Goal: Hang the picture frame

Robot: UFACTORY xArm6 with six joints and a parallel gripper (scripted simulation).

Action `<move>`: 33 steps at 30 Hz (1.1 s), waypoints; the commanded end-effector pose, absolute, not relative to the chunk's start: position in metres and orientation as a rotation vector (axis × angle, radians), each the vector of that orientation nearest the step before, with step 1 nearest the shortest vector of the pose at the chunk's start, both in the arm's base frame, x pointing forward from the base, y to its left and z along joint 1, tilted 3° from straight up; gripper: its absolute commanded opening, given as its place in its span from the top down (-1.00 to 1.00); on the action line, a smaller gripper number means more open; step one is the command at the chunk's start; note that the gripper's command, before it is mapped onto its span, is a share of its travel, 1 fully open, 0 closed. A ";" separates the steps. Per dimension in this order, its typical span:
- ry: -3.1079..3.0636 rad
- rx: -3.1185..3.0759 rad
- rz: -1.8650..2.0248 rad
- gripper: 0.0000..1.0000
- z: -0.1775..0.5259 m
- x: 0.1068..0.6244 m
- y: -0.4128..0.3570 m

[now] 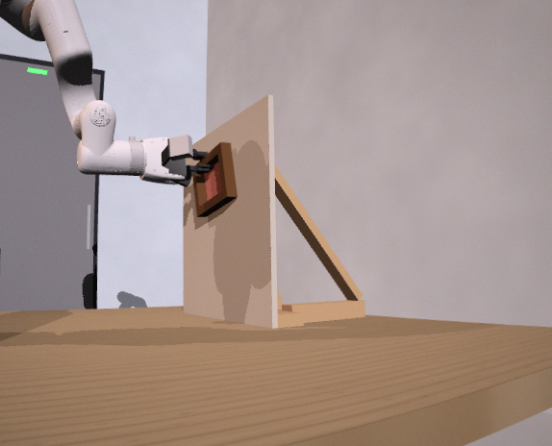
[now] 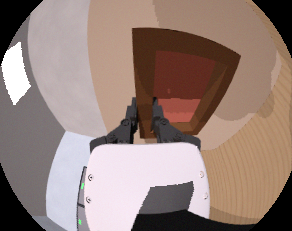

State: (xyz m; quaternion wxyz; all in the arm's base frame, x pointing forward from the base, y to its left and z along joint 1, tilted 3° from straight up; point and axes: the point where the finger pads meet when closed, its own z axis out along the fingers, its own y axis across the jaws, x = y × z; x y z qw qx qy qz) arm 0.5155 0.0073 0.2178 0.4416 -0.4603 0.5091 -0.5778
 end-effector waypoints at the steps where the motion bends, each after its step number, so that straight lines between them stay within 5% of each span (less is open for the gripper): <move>1: 1.266 -1.130 -1.428 1.00 0.220 0.516 0.007; 33: 1.318 -1.028 -1.341 1.00 0.220 0.515 0.000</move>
